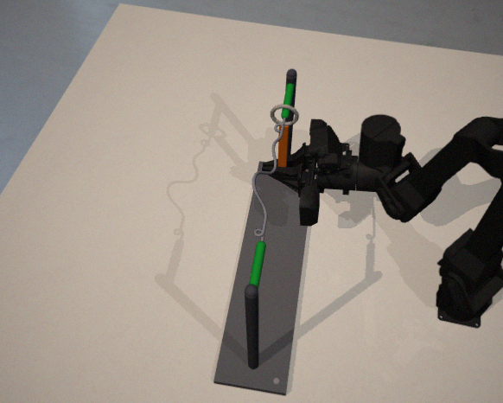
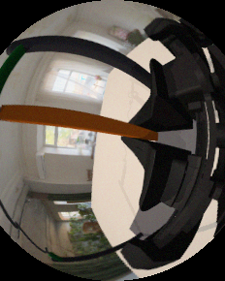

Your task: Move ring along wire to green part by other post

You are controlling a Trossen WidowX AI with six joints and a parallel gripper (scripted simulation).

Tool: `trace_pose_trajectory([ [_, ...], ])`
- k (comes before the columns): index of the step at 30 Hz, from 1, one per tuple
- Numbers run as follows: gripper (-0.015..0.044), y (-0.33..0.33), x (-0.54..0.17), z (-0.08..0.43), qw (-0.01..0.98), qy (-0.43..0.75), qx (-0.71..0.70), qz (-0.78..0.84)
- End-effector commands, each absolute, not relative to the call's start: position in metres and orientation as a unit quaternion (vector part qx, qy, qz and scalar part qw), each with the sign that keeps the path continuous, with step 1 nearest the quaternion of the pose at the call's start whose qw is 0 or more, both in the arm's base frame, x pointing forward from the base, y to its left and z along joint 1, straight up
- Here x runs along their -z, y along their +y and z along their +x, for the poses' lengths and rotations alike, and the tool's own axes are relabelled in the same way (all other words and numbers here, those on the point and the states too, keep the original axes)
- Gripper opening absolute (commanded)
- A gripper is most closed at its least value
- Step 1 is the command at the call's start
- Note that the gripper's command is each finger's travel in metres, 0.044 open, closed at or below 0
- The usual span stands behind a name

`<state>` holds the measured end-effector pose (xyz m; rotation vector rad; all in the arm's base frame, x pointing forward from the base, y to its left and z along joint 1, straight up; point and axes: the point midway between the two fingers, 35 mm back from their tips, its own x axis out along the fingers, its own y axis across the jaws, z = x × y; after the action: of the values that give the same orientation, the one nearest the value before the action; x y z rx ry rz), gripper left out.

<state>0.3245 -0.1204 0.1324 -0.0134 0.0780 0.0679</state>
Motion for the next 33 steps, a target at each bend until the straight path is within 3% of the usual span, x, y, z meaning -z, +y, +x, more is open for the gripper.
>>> trace_pose_trajectory([
  [1,-0.015,-0.116,-0.136,0.324,0.999,0.034,-0.032,-0.007],
  [33,-0.015,-0.081,-0.14,0.324,0.999,0.033,-0.023,0.01],
])
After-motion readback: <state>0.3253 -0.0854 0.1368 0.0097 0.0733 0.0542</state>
